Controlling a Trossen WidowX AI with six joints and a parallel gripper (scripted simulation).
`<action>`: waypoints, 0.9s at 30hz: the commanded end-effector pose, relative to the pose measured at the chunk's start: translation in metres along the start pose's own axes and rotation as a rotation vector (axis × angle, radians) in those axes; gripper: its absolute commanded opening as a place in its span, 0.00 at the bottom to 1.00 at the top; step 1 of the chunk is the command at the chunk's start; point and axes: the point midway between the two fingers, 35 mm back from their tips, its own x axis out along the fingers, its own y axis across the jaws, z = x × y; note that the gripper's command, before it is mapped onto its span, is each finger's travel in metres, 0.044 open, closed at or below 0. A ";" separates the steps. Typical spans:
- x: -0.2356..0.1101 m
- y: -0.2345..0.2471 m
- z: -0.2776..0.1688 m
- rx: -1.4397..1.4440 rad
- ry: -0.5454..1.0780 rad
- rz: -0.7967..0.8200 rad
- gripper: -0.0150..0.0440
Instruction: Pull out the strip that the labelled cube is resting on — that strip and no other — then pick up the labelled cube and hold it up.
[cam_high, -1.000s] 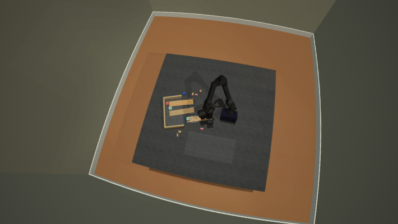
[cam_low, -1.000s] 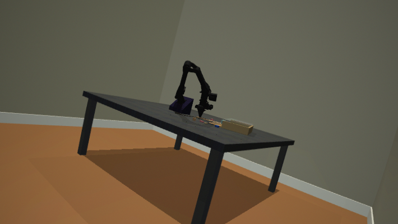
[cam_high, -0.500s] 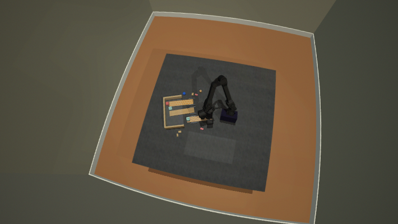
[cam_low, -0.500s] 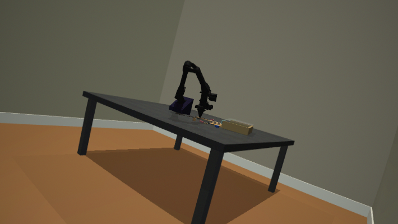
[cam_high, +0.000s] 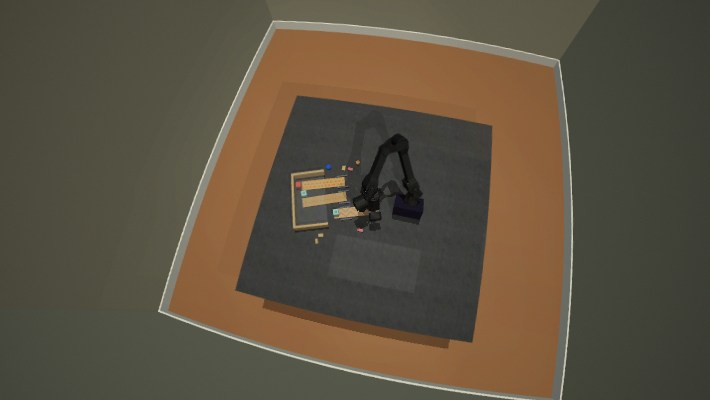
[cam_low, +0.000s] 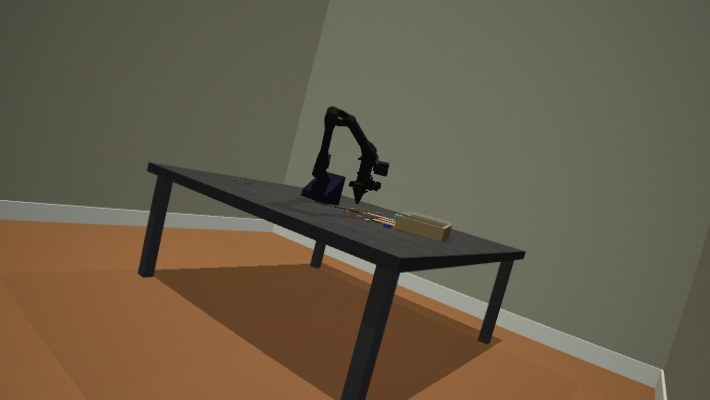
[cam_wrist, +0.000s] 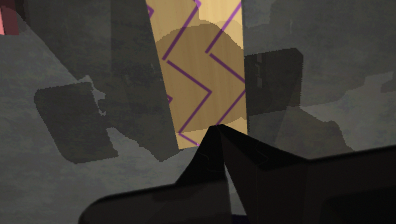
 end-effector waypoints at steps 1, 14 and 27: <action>-0.013 0.001 0.004 0.009 0.003 0.006 0.25; -0.014 0.000 0.049 -0.018 0.001 0.006 0.79; -0.020 -0.001 0.093 -0.017 -0.001 0.006 1.00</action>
